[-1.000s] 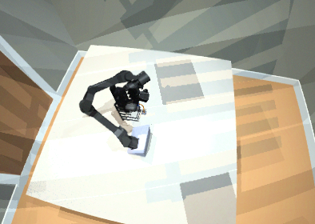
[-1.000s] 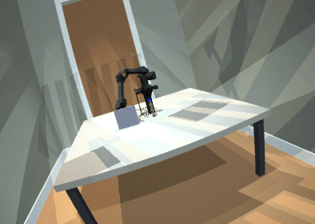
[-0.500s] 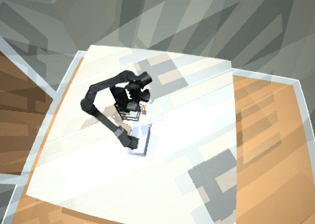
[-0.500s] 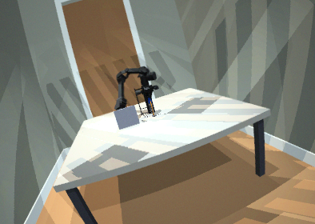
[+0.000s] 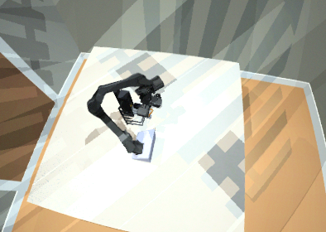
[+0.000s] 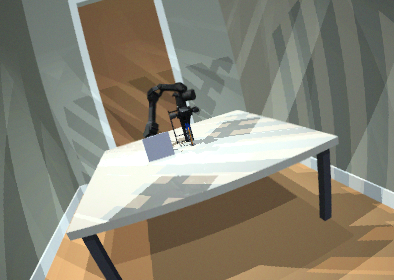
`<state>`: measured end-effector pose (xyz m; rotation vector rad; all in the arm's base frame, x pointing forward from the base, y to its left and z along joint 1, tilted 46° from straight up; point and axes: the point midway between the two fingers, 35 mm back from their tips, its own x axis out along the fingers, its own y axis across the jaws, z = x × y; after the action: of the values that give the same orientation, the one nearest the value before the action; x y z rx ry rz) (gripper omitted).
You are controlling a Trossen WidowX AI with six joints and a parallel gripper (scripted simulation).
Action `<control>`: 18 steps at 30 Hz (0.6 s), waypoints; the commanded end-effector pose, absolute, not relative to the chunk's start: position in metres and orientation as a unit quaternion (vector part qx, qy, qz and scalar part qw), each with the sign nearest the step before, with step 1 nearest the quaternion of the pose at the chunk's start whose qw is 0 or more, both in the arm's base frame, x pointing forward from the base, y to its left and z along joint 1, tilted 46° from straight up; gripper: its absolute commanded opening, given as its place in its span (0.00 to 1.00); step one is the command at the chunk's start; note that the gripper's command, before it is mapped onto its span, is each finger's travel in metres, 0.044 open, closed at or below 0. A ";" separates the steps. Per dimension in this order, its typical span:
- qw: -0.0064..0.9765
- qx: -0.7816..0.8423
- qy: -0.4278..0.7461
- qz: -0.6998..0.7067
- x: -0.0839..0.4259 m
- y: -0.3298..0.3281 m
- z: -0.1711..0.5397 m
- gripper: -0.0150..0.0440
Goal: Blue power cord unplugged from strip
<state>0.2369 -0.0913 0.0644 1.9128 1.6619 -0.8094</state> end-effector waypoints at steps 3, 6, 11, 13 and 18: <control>0.242 0.699 0.605 -0.294 0.237 -0.090 0.066 0.57; 0.242 0.699 0.605 -0.294 0.237 -0.090 0.066 0.70; 0.243 0.699 0.605 -0.295 0.237 -0.096 0.062 0.92; 0.243 0.698 0.605 -0.296 0.235 -0.109 0.054 1.00; 0.244 0.698 0.605 -0.296 0.228 -0.141 0.032 1.00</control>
<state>0.2333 -0.1272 0.0434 1.9071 1.6447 -0.8055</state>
